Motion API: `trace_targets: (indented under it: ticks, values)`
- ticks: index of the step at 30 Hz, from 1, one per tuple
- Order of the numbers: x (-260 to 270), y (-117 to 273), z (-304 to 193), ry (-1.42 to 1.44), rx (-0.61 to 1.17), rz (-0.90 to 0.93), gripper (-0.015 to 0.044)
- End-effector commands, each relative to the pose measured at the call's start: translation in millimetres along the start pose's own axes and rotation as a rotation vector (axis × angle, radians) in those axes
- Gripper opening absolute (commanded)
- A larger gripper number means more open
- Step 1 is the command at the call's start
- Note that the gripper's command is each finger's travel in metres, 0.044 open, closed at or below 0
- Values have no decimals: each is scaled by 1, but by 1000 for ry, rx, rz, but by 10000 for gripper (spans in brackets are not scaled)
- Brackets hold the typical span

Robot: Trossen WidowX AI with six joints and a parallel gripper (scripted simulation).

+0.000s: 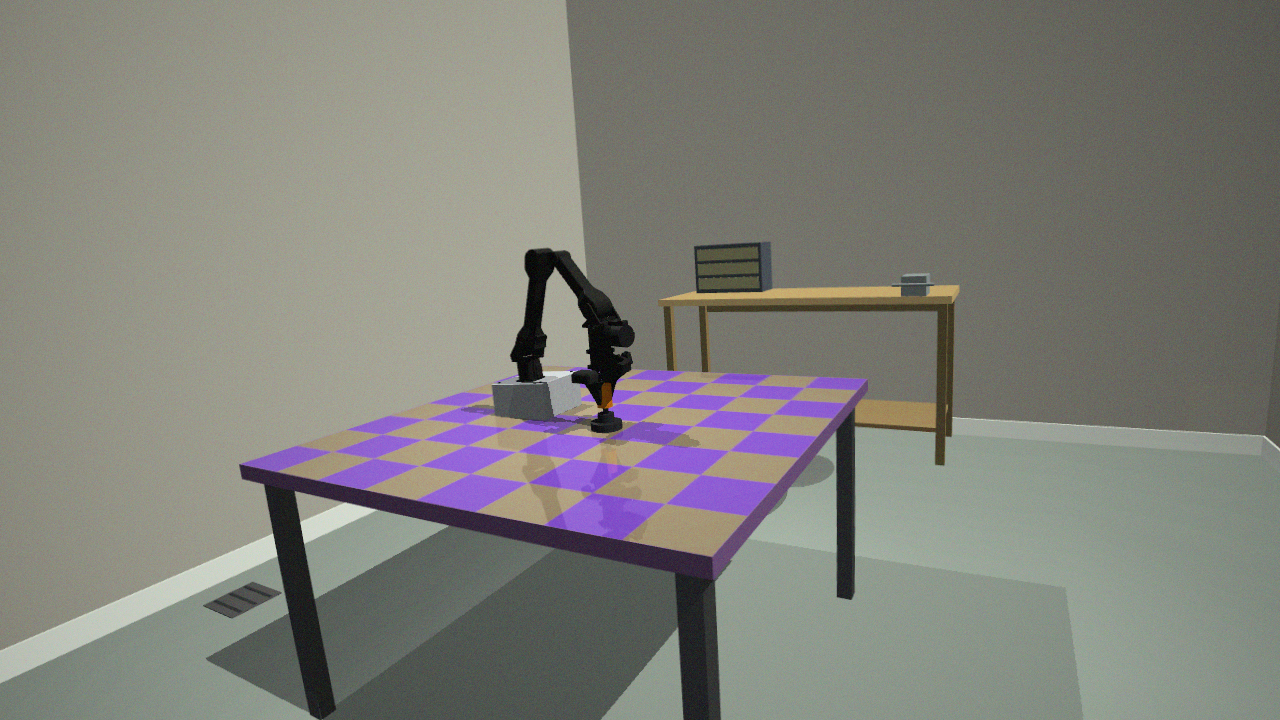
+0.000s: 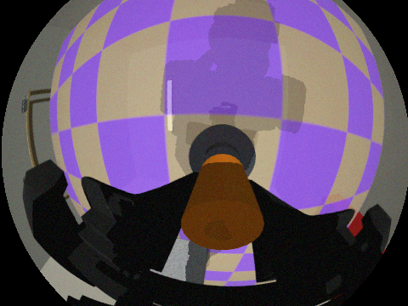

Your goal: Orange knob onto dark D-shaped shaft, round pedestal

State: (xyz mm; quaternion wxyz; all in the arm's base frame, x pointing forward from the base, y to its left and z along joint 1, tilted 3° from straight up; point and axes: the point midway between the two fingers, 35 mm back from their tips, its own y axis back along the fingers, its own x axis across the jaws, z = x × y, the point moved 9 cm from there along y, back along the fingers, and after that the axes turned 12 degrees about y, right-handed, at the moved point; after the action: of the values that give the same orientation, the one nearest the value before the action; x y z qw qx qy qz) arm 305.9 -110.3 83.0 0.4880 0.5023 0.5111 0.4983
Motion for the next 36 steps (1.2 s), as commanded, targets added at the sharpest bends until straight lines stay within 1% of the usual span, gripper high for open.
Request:
trace_targets:
  ticks: [1,13,20,36]
  values:
    - [0,0,0,2,0,-4,0]
    - [0,5,1,11,-1,-4,0]
    - [-1,3,2,211,0,-4,0]
    - [0,0,1,211,0,-4,0]
